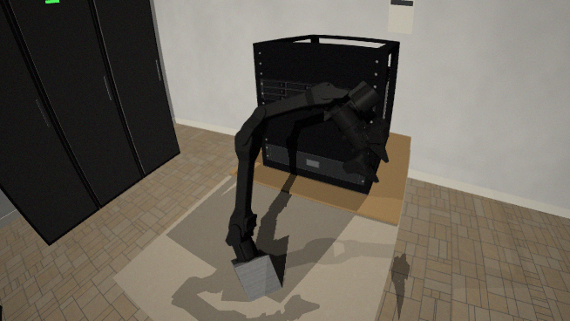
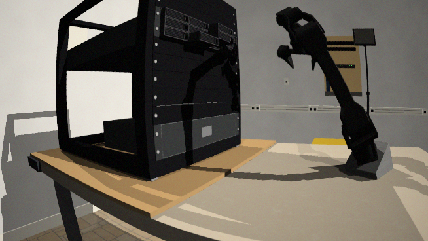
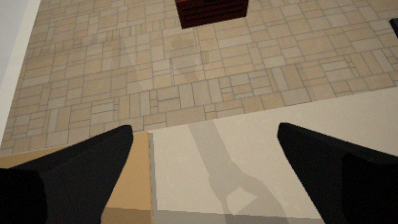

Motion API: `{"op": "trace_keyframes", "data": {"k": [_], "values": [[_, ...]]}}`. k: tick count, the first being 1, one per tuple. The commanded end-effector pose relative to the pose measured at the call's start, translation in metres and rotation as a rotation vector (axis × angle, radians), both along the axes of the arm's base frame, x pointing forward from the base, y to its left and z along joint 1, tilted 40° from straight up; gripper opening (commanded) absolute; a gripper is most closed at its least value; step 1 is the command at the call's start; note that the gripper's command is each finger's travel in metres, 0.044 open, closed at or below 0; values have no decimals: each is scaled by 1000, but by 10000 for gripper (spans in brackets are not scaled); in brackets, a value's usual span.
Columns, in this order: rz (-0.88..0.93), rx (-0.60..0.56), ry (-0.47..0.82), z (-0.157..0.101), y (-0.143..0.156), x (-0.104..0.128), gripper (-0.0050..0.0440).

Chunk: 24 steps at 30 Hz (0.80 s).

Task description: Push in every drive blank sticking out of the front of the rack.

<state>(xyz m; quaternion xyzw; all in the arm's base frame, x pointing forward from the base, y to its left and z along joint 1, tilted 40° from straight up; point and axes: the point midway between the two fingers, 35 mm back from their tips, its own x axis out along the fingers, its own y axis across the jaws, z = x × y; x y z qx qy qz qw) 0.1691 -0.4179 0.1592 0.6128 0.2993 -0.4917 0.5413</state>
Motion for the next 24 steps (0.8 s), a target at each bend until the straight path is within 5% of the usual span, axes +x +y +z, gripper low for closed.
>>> {"op": "trace_keyframes", "data": {"k": [1,24], "values": [[1,-25,-7,9,-1,0,440],[50,-129,-11,19,7,0,440]]}}
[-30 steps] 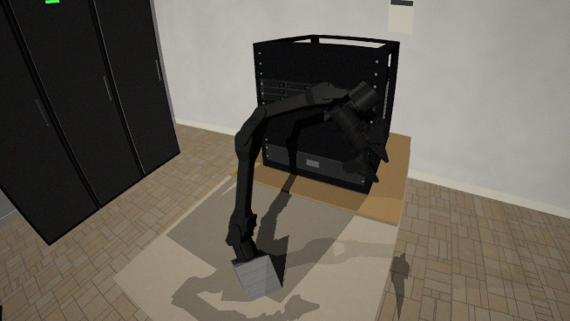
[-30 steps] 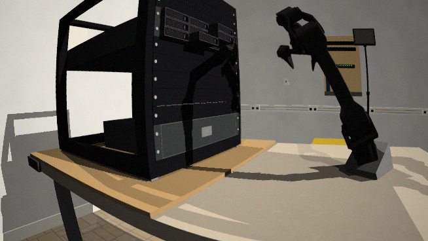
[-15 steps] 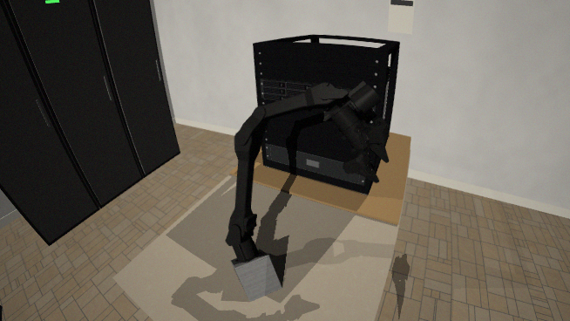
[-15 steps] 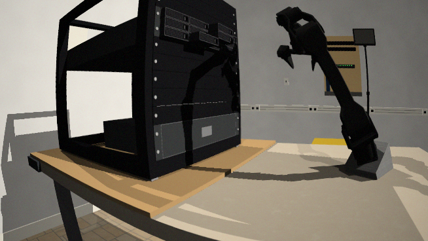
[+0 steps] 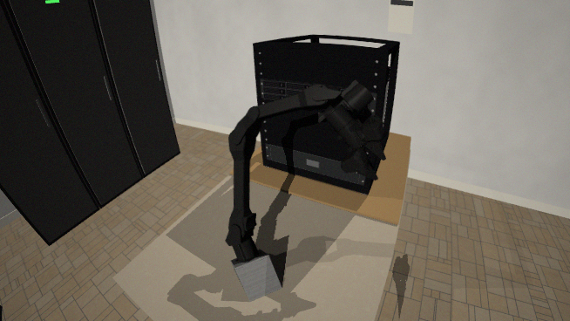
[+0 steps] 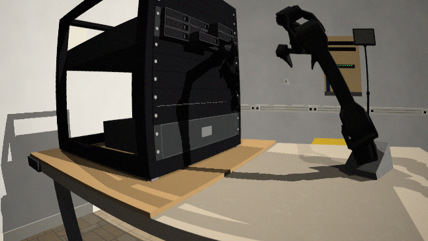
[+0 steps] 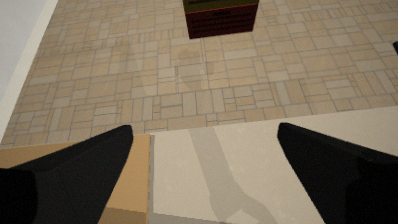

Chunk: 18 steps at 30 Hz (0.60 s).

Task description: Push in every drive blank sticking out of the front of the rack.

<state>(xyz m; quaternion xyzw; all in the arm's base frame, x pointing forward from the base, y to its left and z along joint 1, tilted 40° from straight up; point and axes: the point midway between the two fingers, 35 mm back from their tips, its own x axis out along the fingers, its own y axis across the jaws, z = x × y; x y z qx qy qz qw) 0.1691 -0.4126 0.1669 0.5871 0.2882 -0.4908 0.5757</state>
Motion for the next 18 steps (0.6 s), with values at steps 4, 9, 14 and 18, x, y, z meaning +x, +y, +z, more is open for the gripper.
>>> {"op": "trace_keyframes", "data": {"k": [4,9,14,18], "values": [[23,-69,-4,13,4,0,440],[52,-131,-7,19,9,-1,440],[87,-206,-9,25,16,-1,440],[117,-269,-11,32,20,-1,440]]}}
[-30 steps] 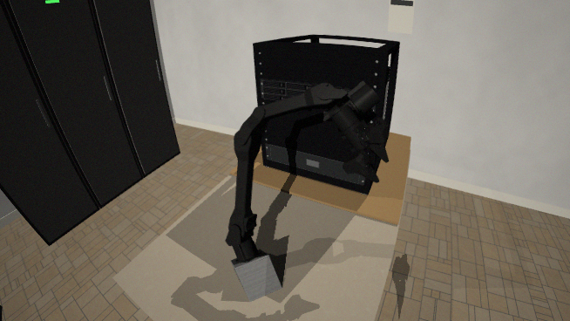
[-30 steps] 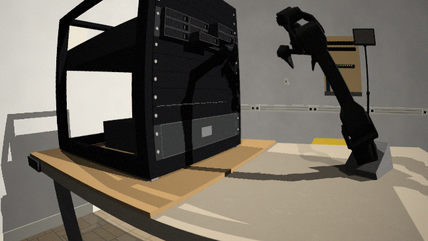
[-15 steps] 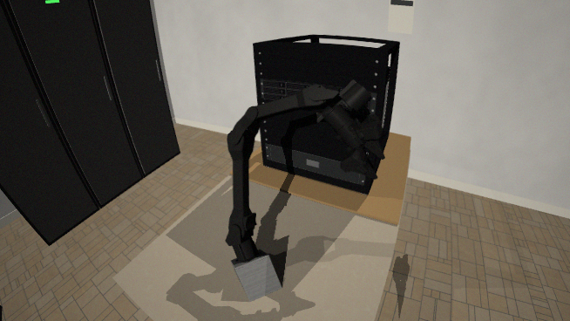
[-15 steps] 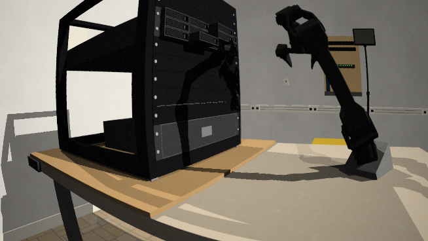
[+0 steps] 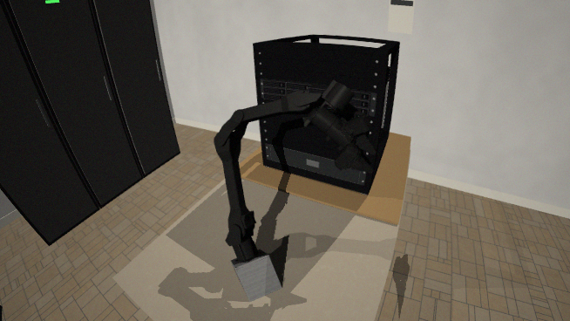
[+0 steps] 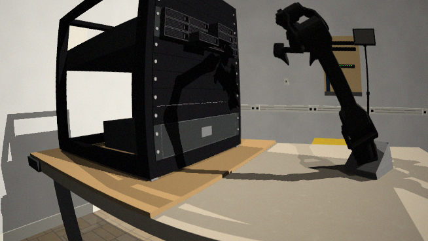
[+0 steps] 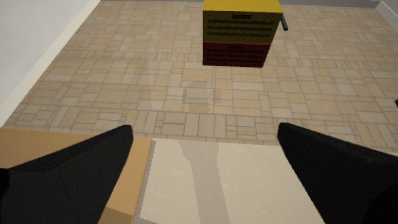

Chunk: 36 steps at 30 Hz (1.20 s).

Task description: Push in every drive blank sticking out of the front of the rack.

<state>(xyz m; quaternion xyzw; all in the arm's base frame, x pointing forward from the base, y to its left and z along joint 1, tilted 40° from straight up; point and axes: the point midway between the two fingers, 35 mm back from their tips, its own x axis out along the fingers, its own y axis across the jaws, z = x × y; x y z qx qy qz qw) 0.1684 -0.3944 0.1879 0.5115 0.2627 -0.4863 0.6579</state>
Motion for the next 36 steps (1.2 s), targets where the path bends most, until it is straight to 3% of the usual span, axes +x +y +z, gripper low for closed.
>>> {"op": "trace_keyframes", "data": {"k": [1,16,18,33,35,36], "values": [[17,-62,-5,11,2,0,440],[199,-448,-19,46,36,-1,440],[199,-448,-19,46,36,-1,440],[478,-1036,-41,99,88,-3,440],[478,-1036,-41,99,88,-3,440],[506,-1093,-44,104,93,-3,440]]}}
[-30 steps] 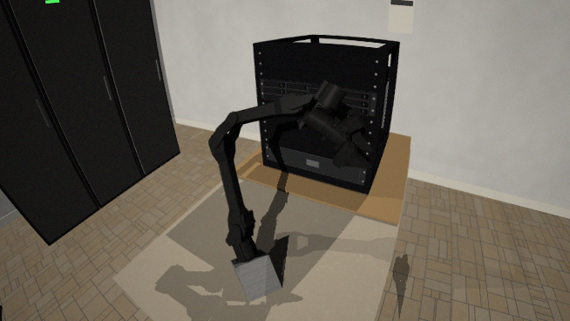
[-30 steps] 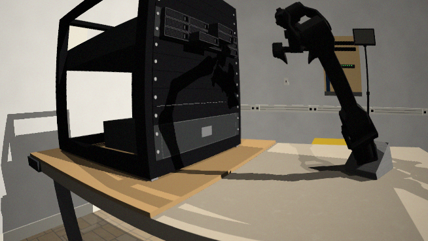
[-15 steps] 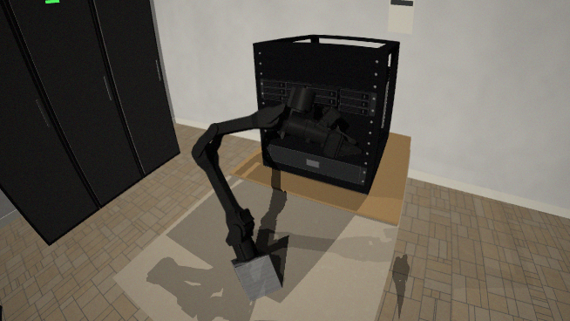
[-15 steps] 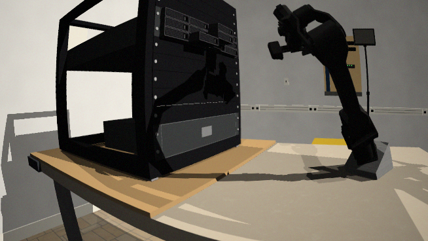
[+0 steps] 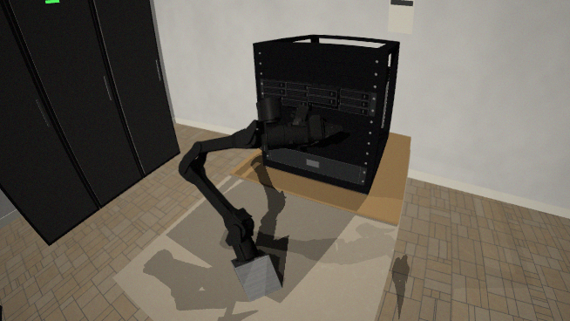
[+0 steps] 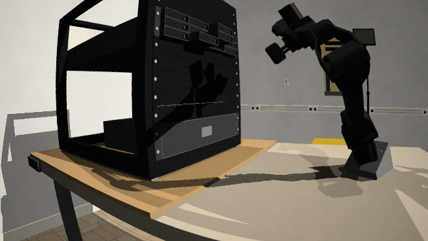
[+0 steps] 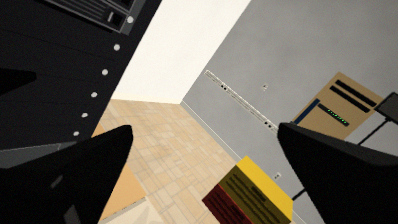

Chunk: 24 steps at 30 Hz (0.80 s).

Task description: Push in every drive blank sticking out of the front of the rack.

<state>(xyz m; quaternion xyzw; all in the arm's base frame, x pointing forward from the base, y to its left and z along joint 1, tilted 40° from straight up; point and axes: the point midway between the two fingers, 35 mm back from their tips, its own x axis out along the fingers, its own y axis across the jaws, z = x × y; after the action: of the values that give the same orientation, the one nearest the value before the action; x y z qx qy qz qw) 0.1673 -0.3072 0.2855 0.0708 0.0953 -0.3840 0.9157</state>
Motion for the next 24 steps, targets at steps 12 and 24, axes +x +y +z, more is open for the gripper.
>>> {"op": "trace_keyframes", "data": {"k": [12,24], "values": [[271,-564,-27,49,48,-3,440],[402,-840,-42,74,70,-4,440]]}}
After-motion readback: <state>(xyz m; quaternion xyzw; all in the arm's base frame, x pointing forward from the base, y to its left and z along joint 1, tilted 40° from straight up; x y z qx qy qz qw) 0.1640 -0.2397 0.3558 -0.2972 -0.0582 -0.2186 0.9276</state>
